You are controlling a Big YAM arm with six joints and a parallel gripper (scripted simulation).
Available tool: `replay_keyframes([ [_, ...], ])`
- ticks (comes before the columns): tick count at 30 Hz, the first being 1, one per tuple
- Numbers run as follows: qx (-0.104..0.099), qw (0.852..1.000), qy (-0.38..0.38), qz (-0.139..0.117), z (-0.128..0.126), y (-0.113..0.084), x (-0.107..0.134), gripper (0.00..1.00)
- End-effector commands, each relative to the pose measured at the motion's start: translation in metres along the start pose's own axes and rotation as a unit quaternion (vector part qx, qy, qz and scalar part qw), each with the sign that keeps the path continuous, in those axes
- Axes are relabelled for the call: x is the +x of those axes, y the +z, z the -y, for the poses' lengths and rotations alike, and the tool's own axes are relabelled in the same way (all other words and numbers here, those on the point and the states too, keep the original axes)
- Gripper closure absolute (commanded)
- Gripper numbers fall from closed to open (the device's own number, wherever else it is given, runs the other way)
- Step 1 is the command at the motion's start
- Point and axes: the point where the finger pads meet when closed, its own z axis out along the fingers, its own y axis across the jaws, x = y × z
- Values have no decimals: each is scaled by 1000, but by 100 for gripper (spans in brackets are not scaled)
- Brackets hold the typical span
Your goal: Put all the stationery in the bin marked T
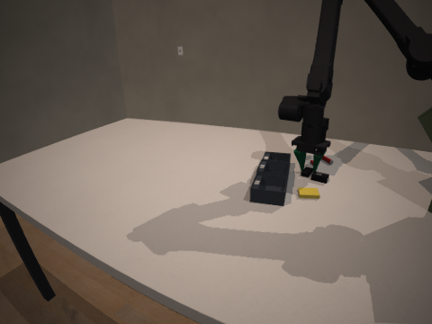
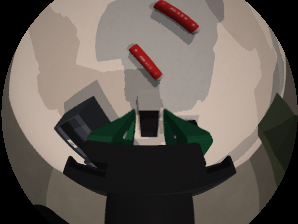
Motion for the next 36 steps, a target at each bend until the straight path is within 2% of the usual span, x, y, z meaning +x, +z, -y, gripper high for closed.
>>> replay_keyframes([
  [1,-10,1000,3,4,-6,0,-8,63],
  [8,-9,1000,3,4,-6,1,-7,63],
  [9,-9,1000,3,4,-7,1,-7,82],
  [36,-11,1000,4,4,-8,0,-9,82],
])
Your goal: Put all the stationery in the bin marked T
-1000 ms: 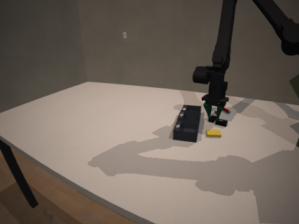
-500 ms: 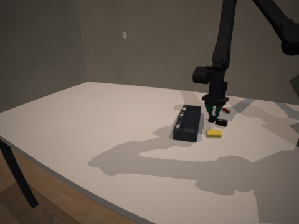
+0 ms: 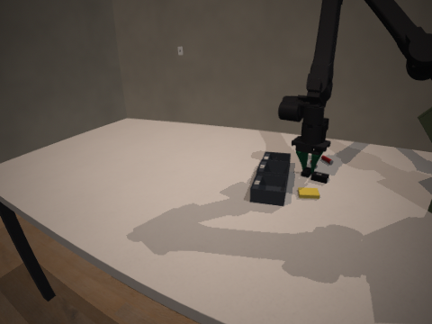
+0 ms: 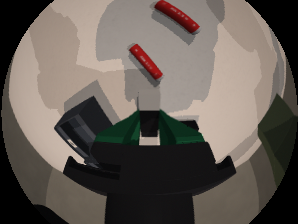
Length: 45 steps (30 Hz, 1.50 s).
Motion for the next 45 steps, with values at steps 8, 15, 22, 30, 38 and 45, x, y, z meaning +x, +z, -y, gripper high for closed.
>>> replay_keyframes([
  [8,-8,1000,2,-2,-4,-21,1,82],
  [15,-9,1000,2,-2,-4,-40,0,82],
  [22,-9,1000,2,-2,-4,-60,0,82],
  [30,3,1000,-5,-2,4,-61,5,82],
  [38,0,1000,-3,-2,3,-63,4,82],
  [45,-1,1000,-3,-2,3,-63,5,82],
])
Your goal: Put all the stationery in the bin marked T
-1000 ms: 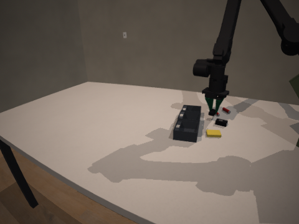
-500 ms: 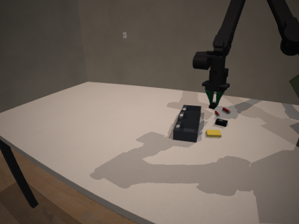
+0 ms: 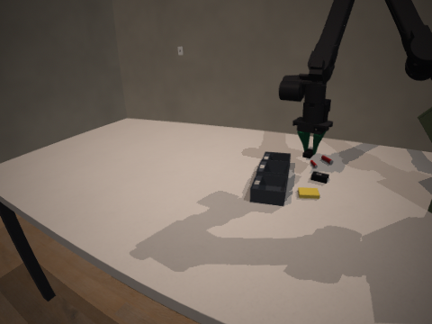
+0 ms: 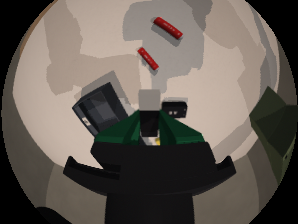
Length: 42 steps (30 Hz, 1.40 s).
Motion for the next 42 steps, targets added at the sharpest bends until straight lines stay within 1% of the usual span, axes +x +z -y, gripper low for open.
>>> replay_keyframes([
  [1,3,1000,-4,-3,4,-3,7,82],
  [26,4,1000,-5,-3,7,-2,9,82],
  [42,0,1000,-2,-4,3,-2,9,82],
])
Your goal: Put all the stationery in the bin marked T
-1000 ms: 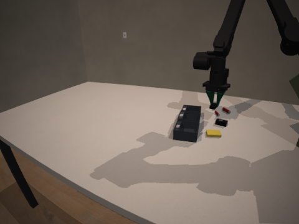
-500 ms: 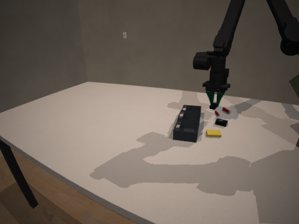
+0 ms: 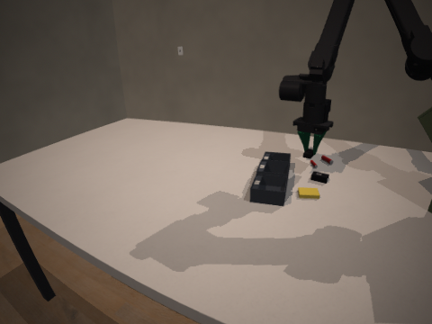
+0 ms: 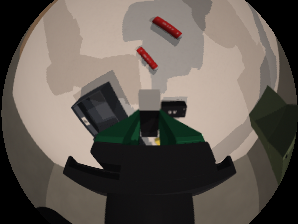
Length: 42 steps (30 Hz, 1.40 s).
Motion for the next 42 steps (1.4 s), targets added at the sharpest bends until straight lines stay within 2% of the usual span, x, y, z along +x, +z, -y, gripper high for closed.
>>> replay_keyframes([
  [1,0,1000,-3,-4,1,-2,8,82],
  [36,-5,1000,2,-1,-5,-3,2,82],
  [38,1,1000,-3,-4,-1,-2,9,82],
  [39,-5,1000,2,-1,-5,-3,2,82],
  [42,-5,1000,2,-1,-5,-3,2,82],
])
